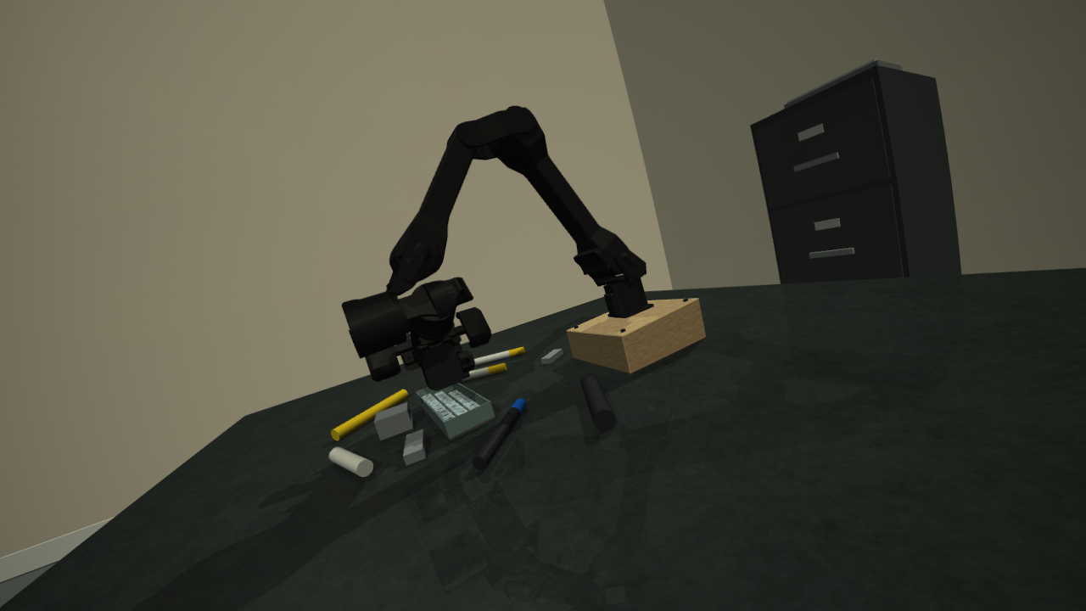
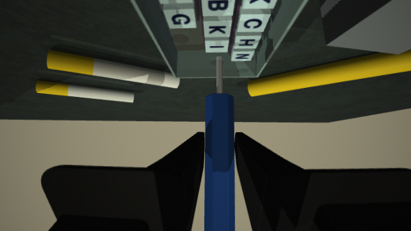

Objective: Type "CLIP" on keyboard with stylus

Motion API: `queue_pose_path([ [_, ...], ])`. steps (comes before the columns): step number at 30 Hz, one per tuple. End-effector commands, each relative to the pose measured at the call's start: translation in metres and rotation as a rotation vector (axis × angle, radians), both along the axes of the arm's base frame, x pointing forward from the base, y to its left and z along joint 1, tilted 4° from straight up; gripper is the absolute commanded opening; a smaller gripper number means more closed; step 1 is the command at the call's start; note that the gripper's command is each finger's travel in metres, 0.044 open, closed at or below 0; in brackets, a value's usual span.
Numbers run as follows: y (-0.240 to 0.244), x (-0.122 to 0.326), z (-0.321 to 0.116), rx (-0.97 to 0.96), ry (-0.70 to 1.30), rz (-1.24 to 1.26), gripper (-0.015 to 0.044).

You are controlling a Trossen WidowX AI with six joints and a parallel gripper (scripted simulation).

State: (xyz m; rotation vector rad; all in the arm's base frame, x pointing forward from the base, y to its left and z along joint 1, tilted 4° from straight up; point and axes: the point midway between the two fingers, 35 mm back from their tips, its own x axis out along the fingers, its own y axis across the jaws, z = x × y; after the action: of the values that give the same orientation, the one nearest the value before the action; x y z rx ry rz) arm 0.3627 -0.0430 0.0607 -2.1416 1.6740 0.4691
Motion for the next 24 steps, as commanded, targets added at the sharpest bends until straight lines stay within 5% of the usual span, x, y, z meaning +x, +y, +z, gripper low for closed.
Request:
queue_pose_path([
  [1,-0.0008,-0.0006,-0.0028,-0.007,0.007,0.001,0.0081],
  [24,-0.0009,0.0000,-0.0111,-0.008,0.008,0.001,0.0081],
])
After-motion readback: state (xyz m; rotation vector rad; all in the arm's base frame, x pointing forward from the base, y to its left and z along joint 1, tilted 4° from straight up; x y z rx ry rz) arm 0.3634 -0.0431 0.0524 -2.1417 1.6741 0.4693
